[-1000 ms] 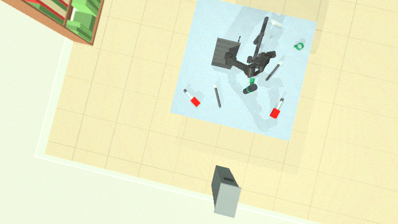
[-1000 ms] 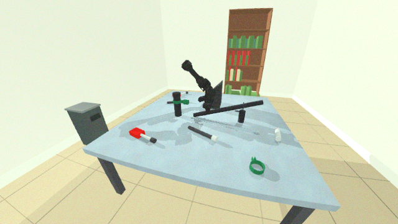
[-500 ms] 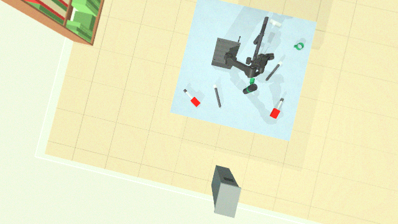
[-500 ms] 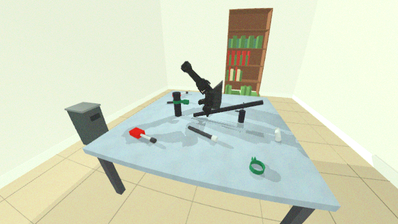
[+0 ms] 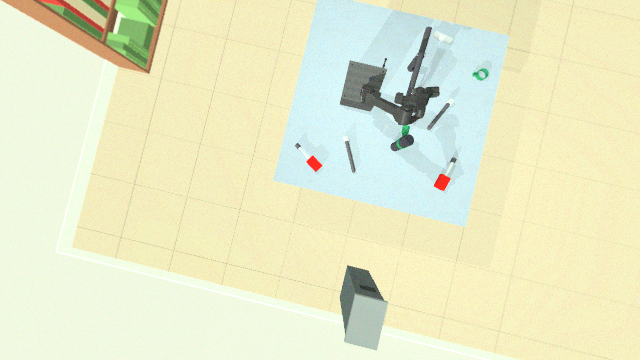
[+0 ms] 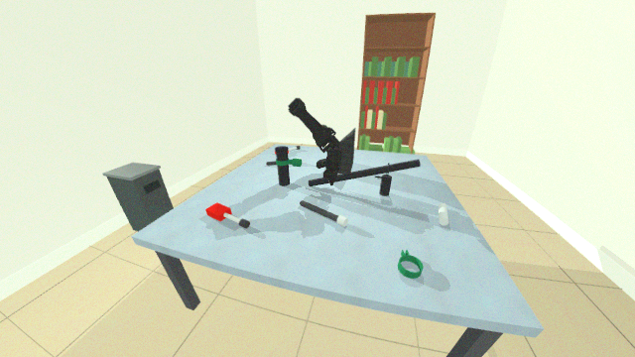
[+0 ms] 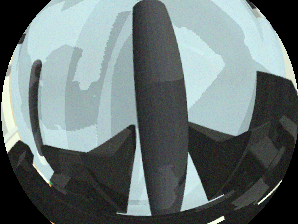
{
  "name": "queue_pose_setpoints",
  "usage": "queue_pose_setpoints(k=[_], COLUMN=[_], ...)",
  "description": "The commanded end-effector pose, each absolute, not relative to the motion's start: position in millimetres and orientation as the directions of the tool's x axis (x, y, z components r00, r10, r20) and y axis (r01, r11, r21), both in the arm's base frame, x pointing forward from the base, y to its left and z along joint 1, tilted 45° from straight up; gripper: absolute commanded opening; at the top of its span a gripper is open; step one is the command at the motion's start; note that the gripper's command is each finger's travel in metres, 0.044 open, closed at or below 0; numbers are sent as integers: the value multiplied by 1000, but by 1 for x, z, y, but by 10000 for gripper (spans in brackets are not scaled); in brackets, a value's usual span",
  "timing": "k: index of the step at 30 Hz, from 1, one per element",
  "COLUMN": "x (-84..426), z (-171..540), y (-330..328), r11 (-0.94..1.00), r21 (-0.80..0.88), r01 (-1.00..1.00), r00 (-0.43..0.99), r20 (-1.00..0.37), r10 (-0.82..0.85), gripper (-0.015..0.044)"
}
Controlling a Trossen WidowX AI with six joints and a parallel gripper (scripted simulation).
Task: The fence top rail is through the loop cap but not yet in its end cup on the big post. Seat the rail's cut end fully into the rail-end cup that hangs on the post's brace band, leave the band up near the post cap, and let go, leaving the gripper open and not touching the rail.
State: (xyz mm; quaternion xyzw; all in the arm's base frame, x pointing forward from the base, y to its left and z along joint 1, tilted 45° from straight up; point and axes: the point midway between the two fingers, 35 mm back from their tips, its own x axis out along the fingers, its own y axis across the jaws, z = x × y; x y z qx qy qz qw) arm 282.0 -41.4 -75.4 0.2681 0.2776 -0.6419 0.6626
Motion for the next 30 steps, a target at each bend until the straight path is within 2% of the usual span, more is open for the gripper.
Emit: queue_pose_setpoints(k=[1,5,9,10,17,30], x=[282,282,281,281,280,279], z=[-75,-75,-73,-72,-63,-22], y=[-42,-42,-39,-38,-32,-8], r11=[37,37,37,37,27,19], r21=[-3,-3,-3,-3,-11,-10], r01=[999,999,999,999,1000,1000], r00=[24,24,24,24,12,10], r20=[-710,-710,-710,-710,-683,-550], r10=[-704,-704,-704,-704,-730,-835], gripper=[138,111,6,0,0,0])
